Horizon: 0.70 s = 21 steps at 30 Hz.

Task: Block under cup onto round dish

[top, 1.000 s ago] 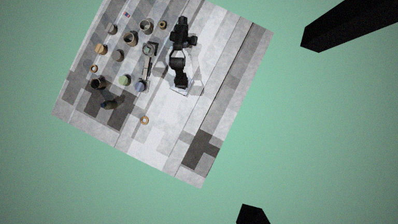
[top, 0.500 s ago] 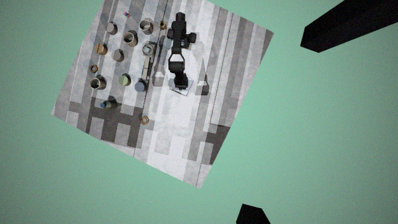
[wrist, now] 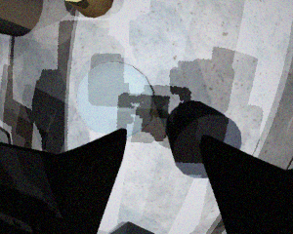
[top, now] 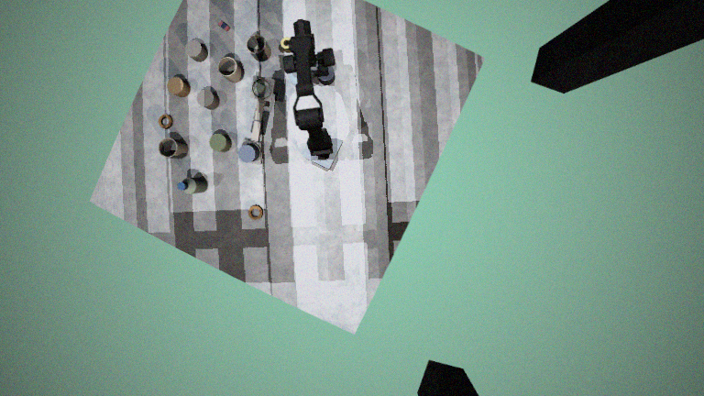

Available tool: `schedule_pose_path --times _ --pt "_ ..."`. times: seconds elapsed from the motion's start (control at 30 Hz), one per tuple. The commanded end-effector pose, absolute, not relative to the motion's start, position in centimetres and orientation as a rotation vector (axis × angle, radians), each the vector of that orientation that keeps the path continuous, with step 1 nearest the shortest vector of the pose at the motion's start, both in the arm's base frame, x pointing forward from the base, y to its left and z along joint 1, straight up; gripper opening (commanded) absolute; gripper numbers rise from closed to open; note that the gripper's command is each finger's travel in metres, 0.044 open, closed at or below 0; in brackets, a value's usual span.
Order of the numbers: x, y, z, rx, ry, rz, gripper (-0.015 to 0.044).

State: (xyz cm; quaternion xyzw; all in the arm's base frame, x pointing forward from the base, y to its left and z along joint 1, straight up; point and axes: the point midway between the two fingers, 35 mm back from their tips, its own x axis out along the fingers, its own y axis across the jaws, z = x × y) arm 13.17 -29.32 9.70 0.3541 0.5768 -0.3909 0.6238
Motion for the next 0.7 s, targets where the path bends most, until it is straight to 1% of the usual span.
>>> schedule_pose_path --times 0.0,0.67 --pt "14.1 -29.1 10.0 0.720 1.363 -0.811 0.0260" --pt "19.5 -26.5 11.1 0.191 1.512 -0.277 0.0260"
